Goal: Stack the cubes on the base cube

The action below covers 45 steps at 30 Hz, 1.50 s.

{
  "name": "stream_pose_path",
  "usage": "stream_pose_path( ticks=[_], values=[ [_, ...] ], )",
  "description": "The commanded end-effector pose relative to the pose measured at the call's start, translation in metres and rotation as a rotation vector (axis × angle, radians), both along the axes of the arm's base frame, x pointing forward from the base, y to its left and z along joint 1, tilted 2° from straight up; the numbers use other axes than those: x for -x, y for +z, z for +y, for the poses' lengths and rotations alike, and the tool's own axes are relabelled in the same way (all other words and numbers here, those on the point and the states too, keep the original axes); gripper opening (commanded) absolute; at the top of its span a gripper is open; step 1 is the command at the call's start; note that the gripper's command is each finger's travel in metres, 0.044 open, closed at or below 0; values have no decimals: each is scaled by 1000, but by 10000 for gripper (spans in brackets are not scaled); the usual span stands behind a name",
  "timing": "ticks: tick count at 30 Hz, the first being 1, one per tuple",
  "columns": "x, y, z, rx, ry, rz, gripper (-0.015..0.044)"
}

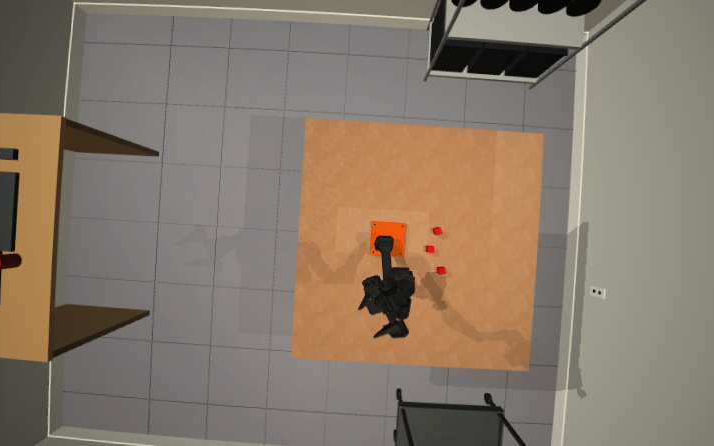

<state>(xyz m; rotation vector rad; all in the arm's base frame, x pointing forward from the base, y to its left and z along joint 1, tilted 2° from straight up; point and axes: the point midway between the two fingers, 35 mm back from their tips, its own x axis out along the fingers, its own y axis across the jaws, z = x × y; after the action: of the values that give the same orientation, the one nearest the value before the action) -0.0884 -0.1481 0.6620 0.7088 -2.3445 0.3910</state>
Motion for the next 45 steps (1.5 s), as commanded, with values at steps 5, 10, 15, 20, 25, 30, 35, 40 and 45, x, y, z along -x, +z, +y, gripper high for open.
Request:
stream_pose_path(
  ticks=[5,10,15,20,25,30,35,40,45],
  values=[
    [9,6,40,82,-67,25,269],
    [11,19,89,272,-85,37,265],
    [5,28,137,459,-97,71,265],
    [-7,33,186,640,-106,128,265],
    [-27,33,232,813,-109,209,265],
    [-54,28,276,974,-107,311,265],
    [-87,19,315,1121,-98,435,265],
    [-124,5,348,1251,-81,580,265],
    [-166,-14,375,1362,-57,744,265]
  ],
)
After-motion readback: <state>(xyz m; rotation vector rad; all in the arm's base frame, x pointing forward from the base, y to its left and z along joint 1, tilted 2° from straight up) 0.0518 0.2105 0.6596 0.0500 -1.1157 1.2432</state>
